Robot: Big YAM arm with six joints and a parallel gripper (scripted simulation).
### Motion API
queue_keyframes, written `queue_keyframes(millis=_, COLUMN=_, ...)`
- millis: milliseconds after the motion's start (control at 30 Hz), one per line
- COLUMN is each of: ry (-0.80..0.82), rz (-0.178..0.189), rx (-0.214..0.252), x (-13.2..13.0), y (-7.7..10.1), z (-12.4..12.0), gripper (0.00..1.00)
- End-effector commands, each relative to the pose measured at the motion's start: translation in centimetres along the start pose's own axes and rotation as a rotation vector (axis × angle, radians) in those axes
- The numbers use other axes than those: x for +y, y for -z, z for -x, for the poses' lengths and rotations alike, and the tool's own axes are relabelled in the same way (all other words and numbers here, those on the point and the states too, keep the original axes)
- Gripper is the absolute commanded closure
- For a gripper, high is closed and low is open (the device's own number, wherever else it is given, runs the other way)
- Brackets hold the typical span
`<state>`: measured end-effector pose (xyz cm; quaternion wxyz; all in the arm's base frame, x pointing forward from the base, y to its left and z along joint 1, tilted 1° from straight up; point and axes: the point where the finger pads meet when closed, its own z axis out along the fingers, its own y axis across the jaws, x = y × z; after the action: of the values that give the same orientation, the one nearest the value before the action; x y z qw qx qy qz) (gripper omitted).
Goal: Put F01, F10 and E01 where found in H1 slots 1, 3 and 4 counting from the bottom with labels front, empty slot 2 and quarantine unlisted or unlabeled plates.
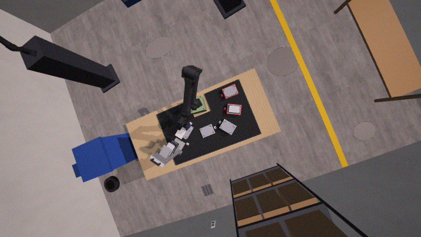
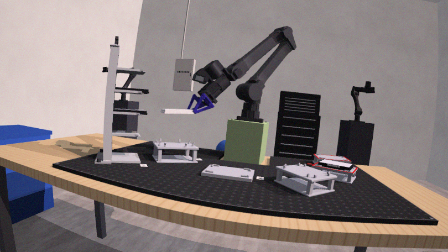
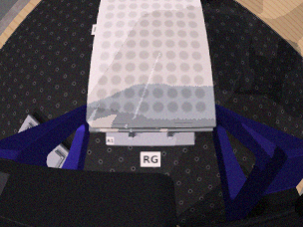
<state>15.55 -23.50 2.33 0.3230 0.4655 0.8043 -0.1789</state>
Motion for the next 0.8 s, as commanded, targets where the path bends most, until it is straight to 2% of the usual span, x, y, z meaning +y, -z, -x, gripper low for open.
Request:
queue_keyframes(millis=0, ry=0.001, rz=0.001, rx=-0.083, x=0.0, y=0.7, z=5.0, gripper=0.14)
queue_keyframes(millis=233, ry=0.001, rz=0.002, rx=-0.084, x=0.0, y=1.2, z=5.5, gripper=0.14)
queue_keyframes(millis=267, ry=0.002, rz=0.0, rx=-0.068, x=0.0, y=0.9, z=5.1, gripper=0.14)
queue_keyframes(millis=333, ry=0.001, rz=0.001, rx=-0.085, x=0.0, y=1.4, z=5.7, gripper=0.14)
queue_keyframes(millis=767, ry=0.001, rz=0.002, rx=-0.084, x=0.0, y=2.5, z=6.6, gripper=0.14)
